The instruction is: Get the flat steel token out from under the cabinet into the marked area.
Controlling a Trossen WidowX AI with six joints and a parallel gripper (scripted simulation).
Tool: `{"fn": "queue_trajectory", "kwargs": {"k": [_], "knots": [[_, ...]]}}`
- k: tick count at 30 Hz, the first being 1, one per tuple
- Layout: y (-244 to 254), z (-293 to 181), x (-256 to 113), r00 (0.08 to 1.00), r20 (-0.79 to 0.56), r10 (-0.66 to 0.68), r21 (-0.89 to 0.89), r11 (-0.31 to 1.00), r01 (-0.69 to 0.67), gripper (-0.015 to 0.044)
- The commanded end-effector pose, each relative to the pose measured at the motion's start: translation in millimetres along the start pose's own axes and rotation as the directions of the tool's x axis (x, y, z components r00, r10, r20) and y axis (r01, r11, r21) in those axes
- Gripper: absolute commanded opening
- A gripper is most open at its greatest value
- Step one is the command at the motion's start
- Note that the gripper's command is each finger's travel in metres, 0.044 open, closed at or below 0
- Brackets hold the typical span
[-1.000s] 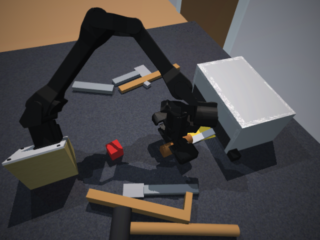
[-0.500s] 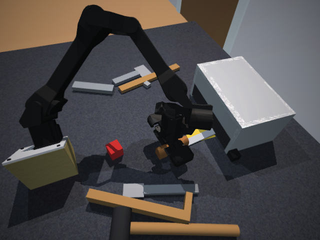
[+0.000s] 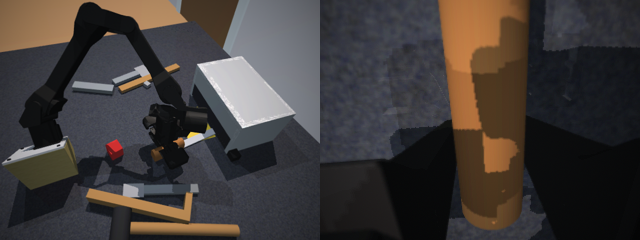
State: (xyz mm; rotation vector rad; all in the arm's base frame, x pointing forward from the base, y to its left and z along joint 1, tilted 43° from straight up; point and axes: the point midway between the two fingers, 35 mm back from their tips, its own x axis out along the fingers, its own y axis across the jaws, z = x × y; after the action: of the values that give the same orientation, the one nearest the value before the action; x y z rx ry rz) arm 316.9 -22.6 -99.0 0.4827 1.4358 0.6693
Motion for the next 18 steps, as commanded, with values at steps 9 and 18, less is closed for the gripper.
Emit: {"fn": "queue_trajectory", "kwargs": {"k": [9,18], "knots": [[-0.4,-18.6,0.9,1.0,-0.006,0.0,0.003,1.0,0.0,0.0],[-0.8,-30.0,0.9,1.0,-0.006,0.0,0.004,1.0,0.0,0.0]]}}
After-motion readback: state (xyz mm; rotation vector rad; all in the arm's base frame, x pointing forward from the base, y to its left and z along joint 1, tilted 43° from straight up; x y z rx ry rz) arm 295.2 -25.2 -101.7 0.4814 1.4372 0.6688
